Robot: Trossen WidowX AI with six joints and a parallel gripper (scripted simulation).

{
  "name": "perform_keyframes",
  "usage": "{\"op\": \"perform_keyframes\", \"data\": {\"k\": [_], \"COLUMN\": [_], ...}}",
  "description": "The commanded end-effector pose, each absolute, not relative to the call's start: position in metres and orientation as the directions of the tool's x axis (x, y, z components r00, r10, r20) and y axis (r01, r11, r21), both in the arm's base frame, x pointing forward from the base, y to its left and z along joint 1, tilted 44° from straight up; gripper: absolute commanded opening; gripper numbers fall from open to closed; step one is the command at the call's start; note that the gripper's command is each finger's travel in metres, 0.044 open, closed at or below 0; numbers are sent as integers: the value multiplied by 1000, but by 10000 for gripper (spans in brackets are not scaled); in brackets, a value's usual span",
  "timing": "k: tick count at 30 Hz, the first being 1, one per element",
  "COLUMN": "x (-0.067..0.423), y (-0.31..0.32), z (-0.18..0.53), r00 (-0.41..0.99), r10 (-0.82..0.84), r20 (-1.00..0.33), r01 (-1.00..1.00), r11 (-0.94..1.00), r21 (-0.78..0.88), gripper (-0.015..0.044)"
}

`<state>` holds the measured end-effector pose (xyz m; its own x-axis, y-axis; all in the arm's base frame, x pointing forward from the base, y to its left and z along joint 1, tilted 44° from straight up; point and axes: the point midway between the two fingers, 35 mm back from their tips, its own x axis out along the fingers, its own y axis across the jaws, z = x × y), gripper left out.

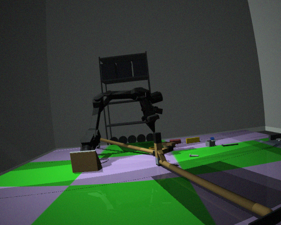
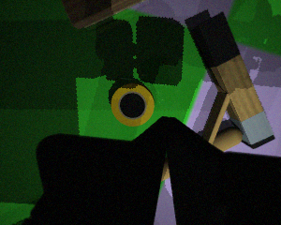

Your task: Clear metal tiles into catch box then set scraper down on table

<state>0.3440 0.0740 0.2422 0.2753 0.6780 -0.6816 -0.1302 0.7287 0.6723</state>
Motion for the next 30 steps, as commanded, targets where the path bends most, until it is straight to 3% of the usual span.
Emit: {"op": "perform_keyframes", "data": {"k": [1,18,30], "x": [344,335,351], "y": [65,33,9], "z": [251,284,262], "r00": [274,275,287], "r10": [680,684,658], "r20": [-680,-676,-696], "r01": [-133,-132,-54], "r11": [727,723,736], "r21": [674,678,674], "gripper": [0,0,0]}}
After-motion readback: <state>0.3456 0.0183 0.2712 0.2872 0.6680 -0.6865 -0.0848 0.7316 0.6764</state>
